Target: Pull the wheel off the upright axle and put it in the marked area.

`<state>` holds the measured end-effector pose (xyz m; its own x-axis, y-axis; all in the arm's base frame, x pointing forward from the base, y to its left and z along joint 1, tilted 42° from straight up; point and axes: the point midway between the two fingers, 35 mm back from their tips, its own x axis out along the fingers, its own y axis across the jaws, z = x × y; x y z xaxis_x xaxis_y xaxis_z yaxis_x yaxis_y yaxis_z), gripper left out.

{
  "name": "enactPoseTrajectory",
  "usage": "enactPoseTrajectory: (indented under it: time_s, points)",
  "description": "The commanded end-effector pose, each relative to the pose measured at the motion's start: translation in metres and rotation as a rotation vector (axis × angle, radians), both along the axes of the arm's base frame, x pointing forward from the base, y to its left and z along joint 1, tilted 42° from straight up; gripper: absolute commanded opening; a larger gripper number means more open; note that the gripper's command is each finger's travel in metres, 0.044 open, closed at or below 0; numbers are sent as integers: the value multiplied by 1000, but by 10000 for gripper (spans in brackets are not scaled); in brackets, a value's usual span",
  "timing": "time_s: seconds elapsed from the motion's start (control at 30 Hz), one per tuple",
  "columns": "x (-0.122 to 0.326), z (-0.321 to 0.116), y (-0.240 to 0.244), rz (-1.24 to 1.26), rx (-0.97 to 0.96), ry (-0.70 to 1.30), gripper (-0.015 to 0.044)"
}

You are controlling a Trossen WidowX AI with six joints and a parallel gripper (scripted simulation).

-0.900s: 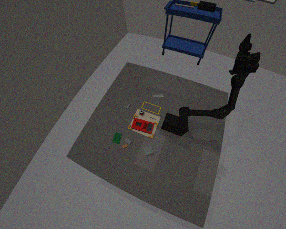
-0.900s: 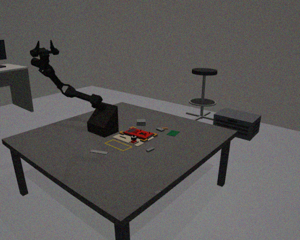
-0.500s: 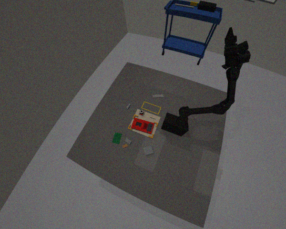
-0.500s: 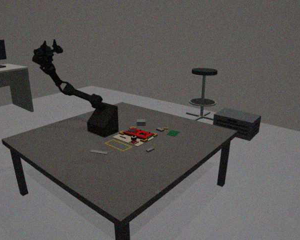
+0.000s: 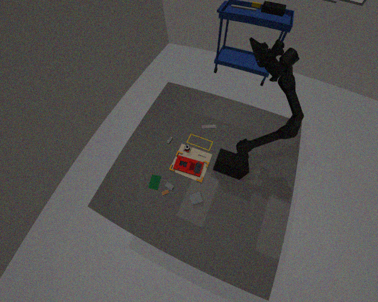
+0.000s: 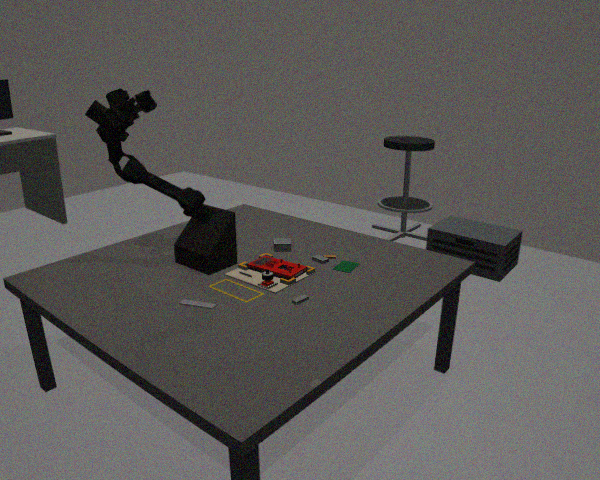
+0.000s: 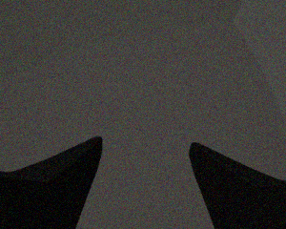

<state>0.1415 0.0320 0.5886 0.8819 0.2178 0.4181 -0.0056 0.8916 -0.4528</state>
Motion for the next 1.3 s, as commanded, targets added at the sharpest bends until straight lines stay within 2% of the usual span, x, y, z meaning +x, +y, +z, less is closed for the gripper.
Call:
enactPoseTrajectory:
  time_s: [0.0,0.33,0.57,0.97,1.27]
  points:
    - [48,-26,-12,-53,33,134,300]
    - [144,-98,-44,-192,144,431,300]
    - [191,-164,-51,-244,205,649,300]
    - [250,-291,-72,-430,246,1027,300]
    - [264,-392,-95,-663,253,1299,300]
